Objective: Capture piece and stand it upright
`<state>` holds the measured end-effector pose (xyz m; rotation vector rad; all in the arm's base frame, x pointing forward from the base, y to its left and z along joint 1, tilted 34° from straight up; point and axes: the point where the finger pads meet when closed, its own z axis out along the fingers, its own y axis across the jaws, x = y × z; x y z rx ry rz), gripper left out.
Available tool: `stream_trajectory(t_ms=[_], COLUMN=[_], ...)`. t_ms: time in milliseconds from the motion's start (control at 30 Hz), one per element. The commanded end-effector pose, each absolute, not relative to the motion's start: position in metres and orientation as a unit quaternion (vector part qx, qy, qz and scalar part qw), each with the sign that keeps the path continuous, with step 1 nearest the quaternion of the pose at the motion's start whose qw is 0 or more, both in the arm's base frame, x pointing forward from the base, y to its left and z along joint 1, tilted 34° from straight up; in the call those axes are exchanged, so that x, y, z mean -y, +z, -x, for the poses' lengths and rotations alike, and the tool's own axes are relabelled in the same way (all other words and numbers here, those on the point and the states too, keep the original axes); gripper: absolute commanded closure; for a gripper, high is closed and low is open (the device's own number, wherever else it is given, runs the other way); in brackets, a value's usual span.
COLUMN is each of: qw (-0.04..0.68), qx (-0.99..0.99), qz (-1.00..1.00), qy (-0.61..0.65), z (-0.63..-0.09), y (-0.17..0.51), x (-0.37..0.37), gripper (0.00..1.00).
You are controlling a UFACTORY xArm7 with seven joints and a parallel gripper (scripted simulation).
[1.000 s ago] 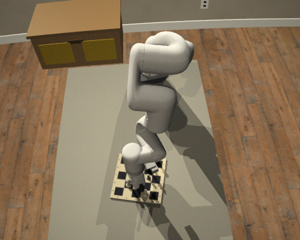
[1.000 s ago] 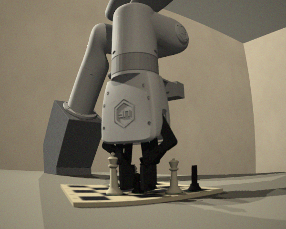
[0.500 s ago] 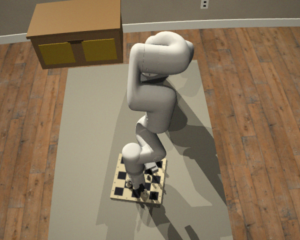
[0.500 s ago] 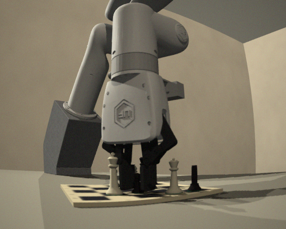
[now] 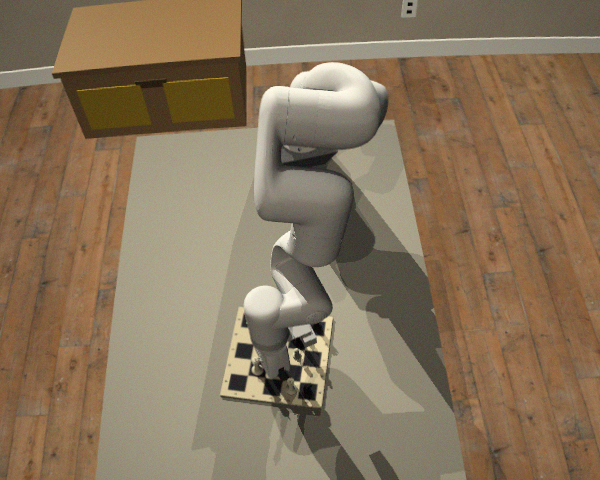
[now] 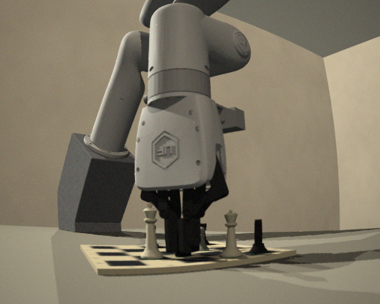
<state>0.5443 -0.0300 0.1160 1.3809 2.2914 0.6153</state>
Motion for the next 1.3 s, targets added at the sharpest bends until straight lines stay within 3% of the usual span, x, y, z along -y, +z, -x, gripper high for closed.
stream_trajectory(t_ms=[0,900,1267], qw=[0.197,0.197,0.197], qx=[-0.818,-0.818,-0.818], qz=[-0.493,-0.493,-0.493], qy=[0.22,0.22,0.22], z=[-0.545,-0.544,-0.51], y=[0.116,0.118,0.17], x=[0.03,0.03,0.041], gripper=[1.0,1.0,1.0])
